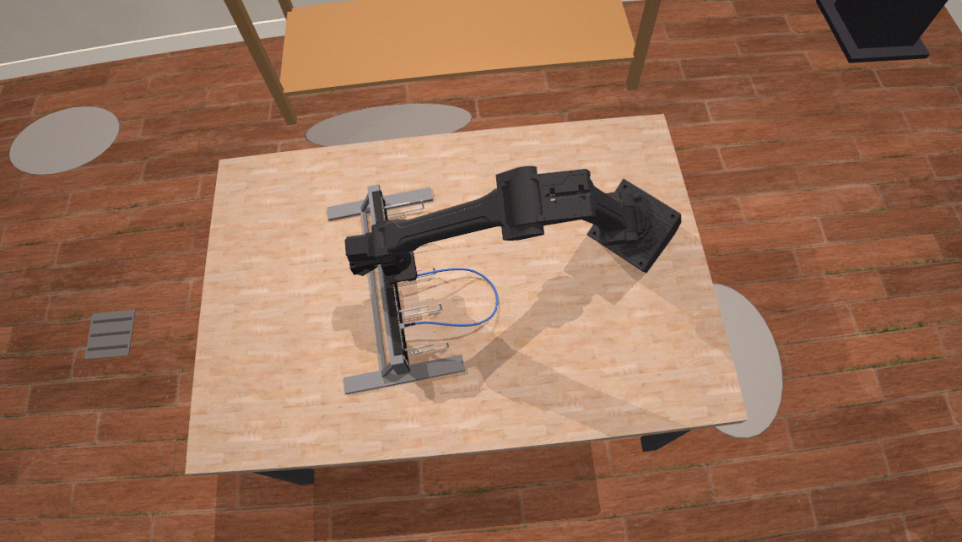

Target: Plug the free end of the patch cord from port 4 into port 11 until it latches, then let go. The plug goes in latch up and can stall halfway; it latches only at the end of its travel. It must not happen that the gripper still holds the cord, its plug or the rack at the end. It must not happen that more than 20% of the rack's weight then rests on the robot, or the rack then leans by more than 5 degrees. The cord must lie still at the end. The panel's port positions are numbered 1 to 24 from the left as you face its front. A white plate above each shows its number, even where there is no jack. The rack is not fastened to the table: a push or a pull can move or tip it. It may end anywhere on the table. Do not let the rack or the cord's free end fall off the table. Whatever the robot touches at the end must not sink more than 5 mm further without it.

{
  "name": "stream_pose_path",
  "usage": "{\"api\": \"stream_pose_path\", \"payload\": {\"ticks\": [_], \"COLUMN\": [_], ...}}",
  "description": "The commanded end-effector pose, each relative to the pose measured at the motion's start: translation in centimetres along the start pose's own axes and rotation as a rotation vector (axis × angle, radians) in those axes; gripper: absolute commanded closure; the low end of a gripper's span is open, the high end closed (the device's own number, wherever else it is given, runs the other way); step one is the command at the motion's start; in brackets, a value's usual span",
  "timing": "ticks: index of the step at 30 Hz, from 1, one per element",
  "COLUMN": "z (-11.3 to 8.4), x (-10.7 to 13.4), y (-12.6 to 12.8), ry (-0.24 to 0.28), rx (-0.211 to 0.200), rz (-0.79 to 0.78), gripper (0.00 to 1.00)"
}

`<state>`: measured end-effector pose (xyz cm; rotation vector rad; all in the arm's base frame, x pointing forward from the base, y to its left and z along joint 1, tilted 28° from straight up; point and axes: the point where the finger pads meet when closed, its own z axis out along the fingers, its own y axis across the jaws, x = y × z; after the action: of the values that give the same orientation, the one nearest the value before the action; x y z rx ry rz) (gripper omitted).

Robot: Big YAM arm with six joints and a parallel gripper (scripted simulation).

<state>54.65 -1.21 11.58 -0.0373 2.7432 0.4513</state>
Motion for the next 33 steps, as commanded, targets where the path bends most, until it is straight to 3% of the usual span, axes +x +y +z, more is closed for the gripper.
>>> {"api": "stream_pose_path", "payload": {"ticks": [1, 33], "z": [-0.16, -0.2], "x": [-1.62, -1.78], "y": [0.95, 0.96], "ry": [-0.015, -0.016], "rx": [-0.002, -0.002], "rz": [-0.012, -0.013], "gripper": [1.0, 1.0]}}
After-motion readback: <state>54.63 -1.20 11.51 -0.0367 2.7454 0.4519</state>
